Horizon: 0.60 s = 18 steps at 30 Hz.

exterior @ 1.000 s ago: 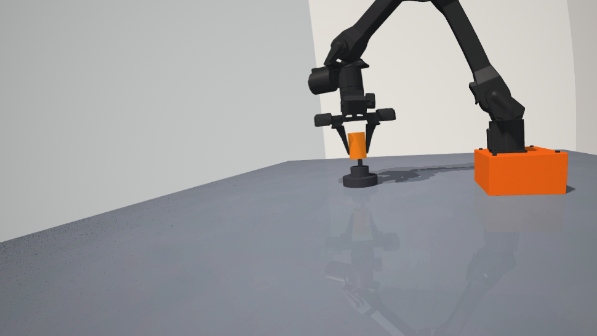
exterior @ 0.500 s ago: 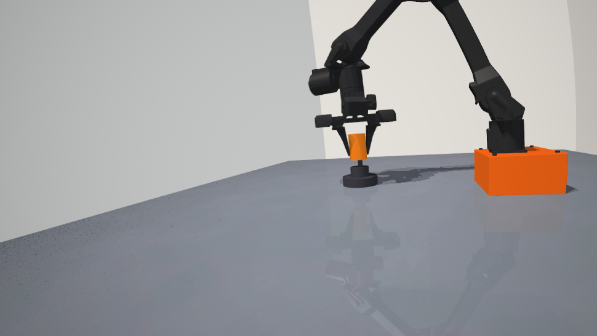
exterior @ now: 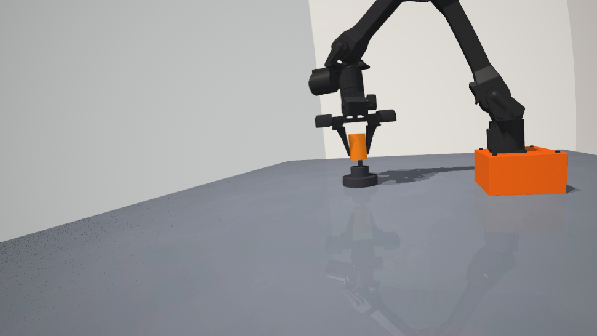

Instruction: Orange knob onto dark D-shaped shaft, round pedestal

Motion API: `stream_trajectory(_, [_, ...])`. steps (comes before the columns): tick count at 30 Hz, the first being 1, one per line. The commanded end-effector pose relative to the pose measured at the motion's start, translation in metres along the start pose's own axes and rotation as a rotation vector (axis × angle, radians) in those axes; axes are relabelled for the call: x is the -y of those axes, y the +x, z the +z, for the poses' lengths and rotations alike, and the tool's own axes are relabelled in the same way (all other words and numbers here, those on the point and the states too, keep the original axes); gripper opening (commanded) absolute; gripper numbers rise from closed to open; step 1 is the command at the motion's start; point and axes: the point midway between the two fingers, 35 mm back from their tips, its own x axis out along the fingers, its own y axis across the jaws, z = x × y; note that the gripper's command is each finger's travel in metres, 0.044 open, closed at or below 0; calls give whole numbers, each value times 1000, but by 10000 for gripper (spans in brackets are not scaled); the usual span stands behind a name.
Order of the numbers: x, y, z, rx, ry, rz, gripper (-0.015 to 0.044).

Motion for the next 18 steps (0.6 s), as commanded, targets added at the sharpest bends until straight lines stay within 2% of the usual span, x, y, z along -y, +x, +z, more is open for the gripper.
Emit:
stream_trajectory(1, [0, -3, 0, -1, -3, -3, 0])
stream_trajectory(7, [1, -5, 0, -1, -28, -3, 0])
stream_trajectory(12, [2, -5, -1, -1, -202, -3, 0])
stream_trajectory(18, [1, -2, 0, -1, -212, -3, 0])
